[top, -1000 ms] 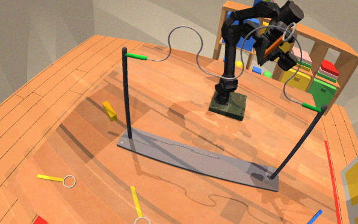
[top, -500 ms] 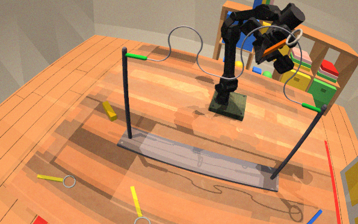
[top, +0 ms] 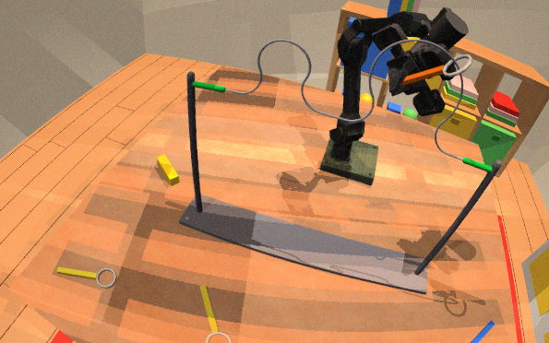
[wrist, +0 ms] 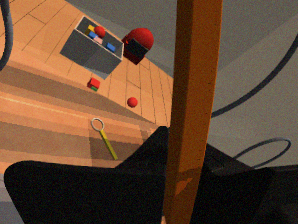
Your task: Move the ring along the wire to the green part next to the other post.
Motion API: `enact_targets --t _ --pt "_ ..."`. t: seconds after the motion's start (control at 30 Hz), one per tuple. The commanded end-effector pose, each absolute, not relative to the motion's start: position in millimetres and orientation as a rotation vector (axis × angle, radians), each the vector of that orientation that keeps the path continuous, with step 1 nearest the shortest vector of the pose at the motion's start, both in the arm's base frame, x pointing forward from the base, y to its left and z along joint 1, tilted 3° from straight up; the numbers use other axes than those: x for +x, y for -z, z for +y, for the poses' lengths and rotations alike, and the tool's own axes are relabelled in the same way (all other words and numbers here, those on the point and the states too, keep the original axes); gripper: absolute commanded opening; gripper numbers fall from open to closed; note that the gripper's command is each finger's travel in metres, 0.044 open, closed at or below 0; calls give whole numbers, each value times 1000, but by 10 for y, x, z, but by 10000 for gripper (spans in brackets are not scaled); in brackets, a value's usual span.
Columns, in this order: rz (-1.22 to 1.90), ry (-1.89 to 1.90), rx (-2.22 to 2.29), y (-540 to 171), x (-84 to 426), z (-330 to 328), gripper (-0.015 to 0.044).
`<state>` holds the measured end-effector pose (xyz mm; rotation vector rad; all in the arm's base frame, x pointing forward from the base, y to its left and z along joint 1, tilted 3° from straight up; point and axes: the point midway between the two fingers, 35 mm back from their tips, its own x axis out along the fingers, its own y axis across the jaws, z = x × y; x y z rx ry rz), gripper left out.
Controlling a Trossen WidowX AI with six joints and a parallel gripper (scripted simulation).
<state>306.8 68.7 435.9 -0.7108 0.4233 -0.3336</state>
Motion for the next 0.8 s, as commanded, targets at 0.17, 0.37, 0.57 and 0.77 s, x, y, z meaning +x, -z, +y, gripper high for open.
enact_targets --t 0.17,0.37,0.57,0.77 --pt "406 369 -832 -4400 3046 641 -150" --pt "398 385 -898 -4417 3045 626 -150" --pt "389 403 -973 -4438 3045 611 -150" --pt "379 421 -1049 -4459 3044 598 -150"
